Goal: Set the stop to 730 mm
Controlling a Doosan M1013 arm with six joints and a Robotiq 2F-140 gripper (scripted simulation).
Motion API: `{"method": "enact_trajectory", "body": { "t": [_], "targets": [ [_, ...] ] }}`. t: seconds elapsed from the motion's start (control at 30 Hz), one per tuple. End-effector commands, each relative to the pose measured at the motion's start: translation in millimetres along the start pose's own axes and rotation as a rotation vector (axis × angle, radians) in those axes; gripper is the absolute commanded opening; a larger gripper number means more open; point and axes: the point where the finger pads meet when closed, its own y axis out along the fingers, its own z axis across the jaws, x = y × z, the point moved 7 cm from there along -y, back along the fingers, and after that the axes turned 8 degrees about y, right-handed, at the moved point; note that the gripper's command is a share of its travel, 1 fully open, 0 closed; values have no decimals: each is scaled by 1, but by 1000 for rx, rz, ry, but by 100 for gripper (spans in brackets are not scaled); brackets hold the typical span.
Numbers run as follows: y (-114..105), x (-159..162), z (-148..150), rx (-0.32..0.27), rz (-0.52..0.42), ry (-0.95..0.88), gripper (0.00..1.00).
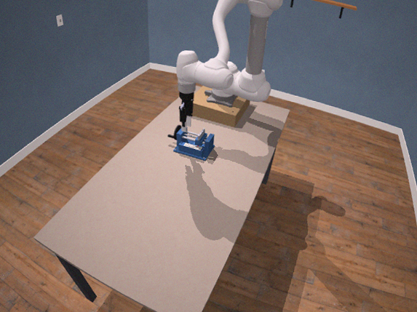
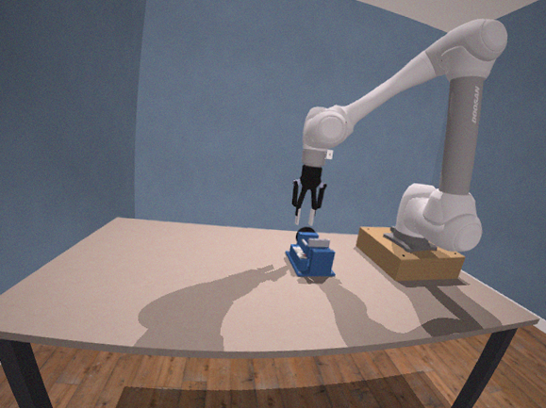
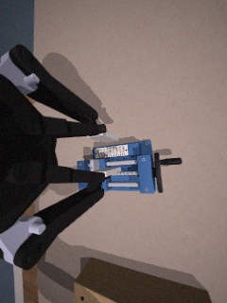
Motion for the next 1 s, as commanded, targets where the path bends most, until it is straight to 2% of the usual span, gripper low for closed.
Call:
{"method": "enact_trajectory", "body": {
  "t": [0.0,0.17,0.23,0.33,0.43,0.8,0.87,0.97],
  "targets": [
    [0,-5,1,0,0,0,33],
    [0,-58,6,0,0,0,33],
    [0,-58,6,0,0,0,33],
    [0,-95,9,0,0,0,33],
    [0,-114,11,0,0,0,33],
    [1,-116,11,0,0,0,33],
    [11,-116,11,0,0,0,33],
    [41,-116,11,0,0,0,33]
  ]
}}
